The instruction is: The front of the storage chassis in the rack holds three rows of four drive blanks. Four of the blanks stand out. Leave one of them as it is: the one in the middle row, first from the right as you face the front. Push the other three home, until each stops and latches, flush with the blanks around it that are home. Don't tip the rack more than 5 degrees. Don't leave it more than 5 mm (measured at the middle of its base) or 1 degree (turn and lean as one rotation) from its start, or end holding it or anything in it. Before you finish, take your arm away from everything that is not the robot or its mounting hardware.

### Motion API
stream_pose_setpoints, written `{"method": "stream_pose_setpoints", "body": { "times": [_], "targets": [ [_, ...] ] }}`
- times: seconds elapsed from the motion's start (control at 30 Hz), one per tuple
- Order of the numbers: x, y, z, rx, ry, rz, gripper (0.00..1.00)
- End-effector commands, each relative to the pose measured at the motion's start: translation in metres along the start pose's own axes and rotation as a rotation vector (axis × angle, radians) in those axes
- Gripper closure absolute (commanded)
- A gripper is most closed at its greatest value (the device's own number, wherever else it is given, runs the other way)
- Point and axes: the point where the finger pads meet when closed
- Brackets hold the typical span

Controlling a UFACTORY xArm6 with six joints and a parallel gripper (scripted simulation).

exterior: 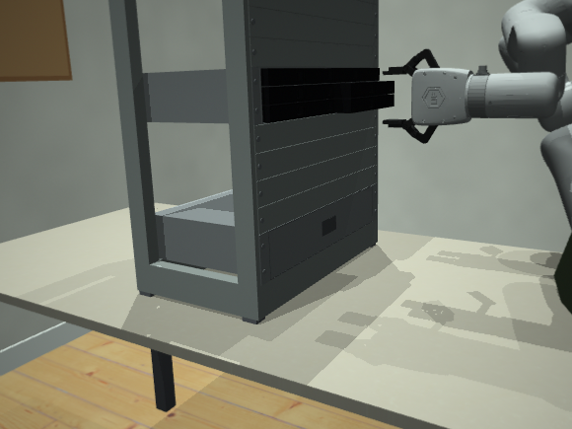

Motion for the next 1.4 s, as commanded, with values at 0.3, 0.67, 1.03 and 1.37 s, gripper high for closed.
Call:
{"method": "stream_pose_setpoints", "body": {
  "times": [0.3,0.67,1.03,1.37],
  "targets": [
    [-0.001,0.000,0.000,0.001,-0.003,0.000,1.00],
    [-0.001,0.000,0.000,0.001,-0.003,0.000,1.00],
    [-0.001,0.000,0.000,0.001,-0.003,0.000,1.00],
    [0.010,0.024,0.003,0.001,-0.003,0.000,1.00]
  ]
}}
Point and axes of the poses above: the point where the finger pads meet when closed, its own y axis back along the fingers, its own x axis across the jaws, z = x × y, and after that the axes turned 3 degrees about y, right-handed
